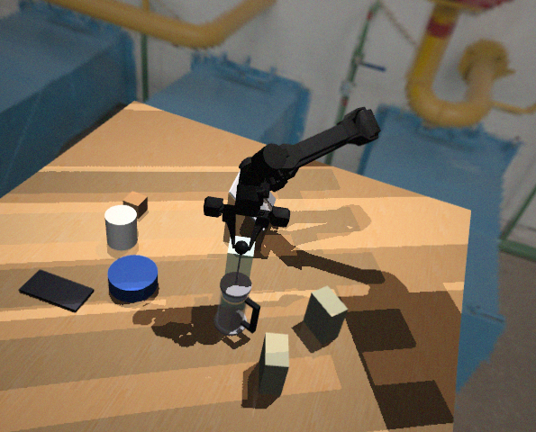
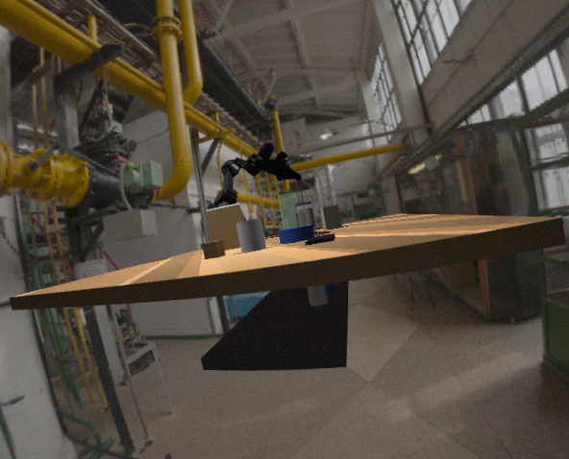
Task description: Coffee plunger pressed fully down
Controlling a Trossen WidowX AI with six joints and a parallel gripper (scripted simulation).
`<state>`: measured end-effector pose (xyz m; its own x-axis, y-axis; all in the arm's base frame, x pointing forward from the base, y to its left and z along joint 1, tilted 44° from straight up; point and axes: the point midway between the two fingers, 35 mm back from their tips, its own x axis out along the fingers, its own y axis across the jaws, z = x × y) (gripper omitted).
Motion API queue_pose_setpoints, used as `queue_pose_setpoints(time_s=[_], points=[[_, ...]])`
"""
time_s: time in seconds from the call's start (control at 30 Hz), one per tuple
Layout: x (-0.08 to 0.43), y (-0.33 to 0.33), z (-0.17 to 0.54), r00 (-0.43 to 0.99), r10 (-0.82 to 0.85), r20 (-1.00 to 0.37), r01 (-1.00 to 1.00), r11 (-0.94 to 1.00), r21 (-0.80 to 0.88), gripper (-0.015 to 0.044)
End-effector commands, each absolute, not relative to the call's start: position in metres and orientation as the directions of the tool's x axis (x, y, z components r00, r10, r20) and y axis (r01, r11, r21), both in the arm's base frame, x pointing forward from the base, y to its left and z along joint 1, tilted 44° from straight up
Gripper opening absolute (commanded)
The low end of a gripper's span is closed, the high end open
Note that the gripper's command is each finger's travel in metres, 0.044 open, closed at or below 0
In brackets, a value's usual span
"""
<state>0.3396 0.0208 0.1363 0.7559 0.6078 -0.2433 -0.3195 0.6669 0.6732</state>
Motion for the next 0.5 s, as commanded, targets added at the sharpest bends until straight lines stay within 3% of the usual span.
queue_pose_setpoints(time_s=[0.0, 0.47], points=[[0.34, 0.024, 0.132, 0.756, 0.607, -0.247, -0.317, 0.668, 0.673, 0.0125], [0.343, 0.038, 0.114, 0.755, 0.607, -0.25, -0.316, 0.67, 0.672, 0.0125]])
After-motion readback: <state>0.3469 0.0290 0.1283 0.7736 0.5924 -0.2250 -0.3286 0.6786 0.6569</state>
